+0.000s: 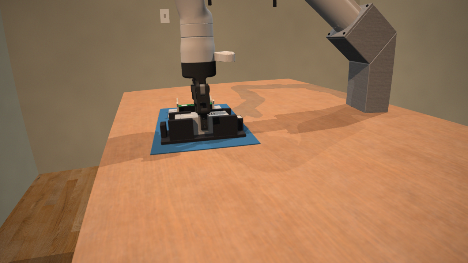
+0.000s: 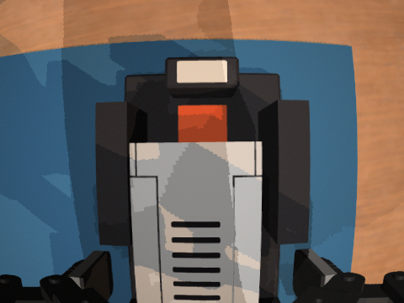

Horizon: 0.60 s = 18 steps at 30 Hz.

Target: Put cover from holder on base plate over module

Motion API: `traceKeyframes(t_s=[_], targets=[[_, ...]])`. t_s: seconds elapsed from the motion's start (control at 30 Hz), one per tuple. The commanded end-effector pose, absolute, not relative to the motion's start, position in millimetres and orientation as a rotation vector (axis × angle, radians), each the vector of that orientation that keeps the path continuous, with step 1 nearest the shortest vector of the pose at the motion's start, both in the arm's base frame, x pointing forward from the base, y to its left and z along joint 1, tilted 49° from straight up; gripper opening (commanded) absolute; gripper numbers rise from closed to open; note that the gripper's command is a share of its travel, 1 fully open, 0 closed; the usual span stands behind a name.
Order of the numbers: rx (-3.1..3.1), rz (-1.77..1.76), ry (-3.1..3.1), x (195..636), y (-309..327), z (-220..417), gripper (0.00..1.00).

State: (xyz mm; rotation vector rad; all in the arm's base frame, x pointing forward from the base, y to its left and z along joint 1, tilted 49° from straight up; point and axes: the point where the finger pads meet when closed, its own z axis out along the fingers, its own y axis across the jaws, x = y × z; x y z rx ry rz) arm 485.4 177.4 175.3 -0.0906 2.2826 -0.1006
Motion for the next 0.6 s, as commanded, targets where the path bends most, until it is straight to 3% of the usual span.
traceKeyframes(t_s=[0.0, 0.43, 0.47, 0.57], targets=[[-0.091, -0.099, 2.282, 485.1, 178.0, 176.0, 1.00], [-0.091, -0.099, 2.282, 484.6, 178.3, 176.7, 1.00], [-0.091, -0.099, 2.282, 484.6, 178.3, 176.6, 0.70], [-0.091, -0.099, 2.282, 484.6, 178.3, 176.6, 0.70]])
